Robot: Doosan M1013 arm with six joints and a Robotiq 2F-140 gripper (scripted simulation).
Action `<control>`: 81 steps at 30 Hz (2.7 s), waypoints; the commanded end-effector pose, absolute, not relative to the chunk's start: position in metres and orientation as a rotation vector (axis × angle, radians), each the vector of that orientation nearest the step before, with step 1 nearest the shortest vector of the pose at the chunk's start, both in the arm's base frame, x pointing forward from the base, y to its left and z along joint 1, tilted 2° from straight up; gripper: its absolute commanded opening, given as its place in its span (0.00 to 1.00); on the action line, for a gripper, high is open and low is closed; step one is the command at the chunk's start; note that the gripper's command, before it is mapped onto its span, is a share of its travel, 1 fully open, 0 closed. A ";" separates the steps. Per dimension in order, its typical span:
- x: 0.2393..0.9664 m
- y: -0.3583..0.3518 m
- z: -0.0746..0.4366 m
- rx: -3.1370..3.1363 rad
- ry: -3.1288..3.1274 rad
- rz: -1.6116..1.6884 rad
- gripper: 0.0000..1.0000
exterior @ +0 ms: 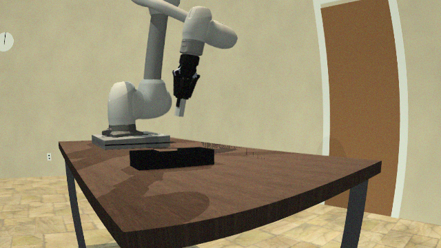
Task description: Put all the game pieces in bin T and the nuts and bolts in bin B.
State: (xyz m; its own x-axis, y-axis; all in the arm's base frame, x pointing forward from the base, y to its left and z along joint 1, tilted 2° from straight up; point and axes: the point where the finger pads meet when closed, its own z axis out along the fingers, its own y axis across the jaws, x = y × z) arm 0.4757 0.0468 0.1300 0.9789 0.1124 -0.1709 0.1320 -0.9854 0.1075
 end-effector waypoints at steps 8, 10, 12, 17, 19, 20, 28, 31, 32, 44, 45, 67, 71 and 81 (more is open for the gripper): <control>0.524 -0.007 0.155 3.082 -0.047 -0.081 0.05; 0.531 -0.017 0.160 3.082 -0.047 -0.081 0.05; 0.535 -0.024 0.163 3.092 -0.107 -0.036 0.05; 0.551 -0.051 0.174 3.101 -0.177 0.016 0.05; 0.555 -0.057 0.177 3.101 -0.177 0.016 0.05; 0.555 -0.057 0.177 3.101 -0.177 0.016 0.05; 0.559 -0.063 0.173 3.096 -0.254 0.018 0.05; 0.562 -0.070 0.169 3.094 -0.282 0.018 0.05; 0.566 -0.076 0.164 3.094 -0.282 0.018 0.05; 0.611 -0.149 0.113 3.094 -0.282 0.018 0.05; 0.615 -0.155 0.109 3.094 -0.282 0.018 0.05; 0.647 -0.207 0.054 3.094 -0.282 0.018 0.05; 0.647 -0.207 0.043 3.094 -0.282 0.018 0.05; 0.647 -0.208 0.022 3.094 -0.282 0.018 0.05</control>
